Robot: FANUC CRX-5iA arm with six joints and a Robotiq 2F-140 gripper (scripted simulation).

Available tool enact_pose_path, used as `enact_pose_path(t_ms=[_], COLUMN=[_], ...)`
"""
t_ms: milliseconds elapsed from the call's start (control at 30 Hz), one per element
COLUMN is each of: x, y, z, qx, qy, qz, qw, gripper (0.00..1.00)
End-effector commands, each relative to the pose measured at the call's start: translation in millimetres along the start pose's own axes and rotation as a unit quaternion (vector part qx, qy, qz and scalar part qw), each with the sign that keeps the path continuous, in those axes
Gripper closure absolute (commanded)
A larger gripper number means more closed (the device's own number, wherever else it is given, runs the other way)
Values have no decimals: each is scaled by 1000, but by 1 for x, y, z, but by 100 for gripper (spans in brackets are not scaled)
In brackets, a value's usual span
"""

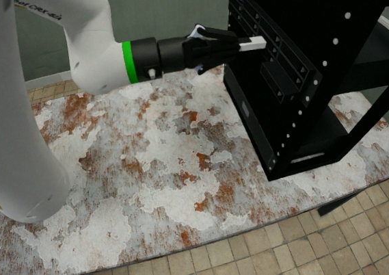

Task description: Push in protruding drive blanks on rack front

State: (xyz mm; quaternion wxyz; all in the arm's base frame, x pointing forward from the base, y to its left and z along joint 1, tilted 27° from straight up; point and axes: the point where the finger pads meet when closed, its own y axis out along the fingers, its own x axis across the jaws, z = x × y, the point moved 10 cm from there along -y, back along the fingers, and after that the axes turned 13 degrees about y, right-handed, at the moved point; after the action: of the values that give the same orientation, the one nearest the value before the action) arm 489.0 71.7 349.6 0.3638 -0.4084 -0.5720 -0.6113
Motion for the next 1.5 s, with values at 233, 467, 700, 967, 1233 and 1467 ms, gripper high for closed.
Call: enact_pose_path(t_ms=[233, 467, 700, 967, 1233, 1467], x=[1, 1, 1, 1, 1, 1], y=[1, 3, 3, 6, 6, 9], z=[0, 0, 0, 0, 0, 0], qx=[0, 0, 0, 0, 0, 0], qy=[0, 0, 0, 0, 0, 0], qz=[-1, -1, -1, -1, -1, -1], qw=[1000, 1000, 1000, 1000, 1000, 1000], gripper=[90, 90, 90, 90, 90, 90])
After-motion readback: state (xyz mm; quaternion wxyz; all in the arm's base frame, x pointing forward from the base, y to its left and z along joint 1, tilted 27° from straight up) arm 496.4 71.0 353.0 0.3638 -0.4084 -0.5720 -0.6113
